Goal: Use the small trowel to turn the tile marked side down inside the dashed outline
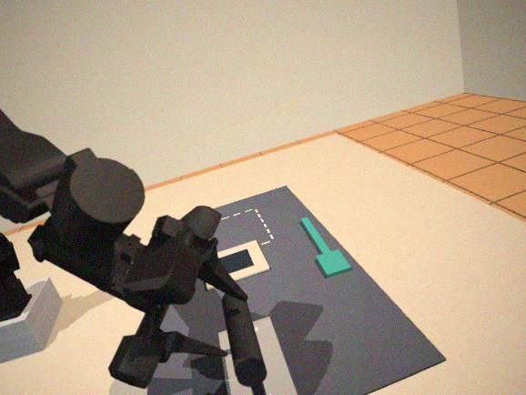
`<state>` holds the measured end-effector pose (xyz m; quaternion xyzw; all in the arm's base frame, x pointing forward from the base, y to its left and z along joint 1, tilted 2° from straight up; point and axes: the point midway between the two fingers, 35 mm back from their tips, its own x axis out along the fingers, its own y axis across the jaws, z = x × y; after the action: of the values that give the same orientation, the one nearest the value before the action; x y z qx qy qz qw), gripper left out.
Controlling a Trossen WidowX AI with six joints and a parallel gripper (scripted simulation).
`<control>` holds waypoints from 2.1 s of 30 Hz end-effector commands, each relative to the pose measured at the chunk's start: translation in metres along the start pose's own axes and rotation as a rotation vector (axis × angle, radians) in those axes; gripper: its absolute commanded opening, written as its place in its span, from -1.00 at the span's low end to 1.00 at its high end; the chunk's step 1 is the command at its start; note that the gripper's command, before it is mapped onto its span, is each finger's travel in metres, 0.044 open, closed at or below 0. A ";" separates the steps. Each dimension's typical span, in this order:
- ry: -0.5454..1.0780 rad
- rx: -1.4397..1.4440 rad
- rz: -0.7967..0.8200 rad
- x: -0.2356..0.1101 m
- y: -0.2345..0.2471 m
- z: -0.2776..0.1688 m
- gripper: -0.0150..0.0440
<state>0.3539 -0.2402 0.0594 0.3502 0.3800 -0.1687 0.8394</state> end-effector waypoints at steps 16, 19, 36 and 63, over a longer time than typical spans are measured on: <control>-0.045 0.635 0.154 -0.007 0.001 -0.027 0.53; -0.044 0.731 0.180 -0.008 0.002 -0.031 0.53; -0.042 0.777 0.193 0.002 0.004 -0.031 0.53; -0.043 0.777 0.196 0.045 0.011 -0.027 0.53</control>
<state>0.3711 -0.2149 0.0239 0.6707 0.2344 -0.2235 0.6673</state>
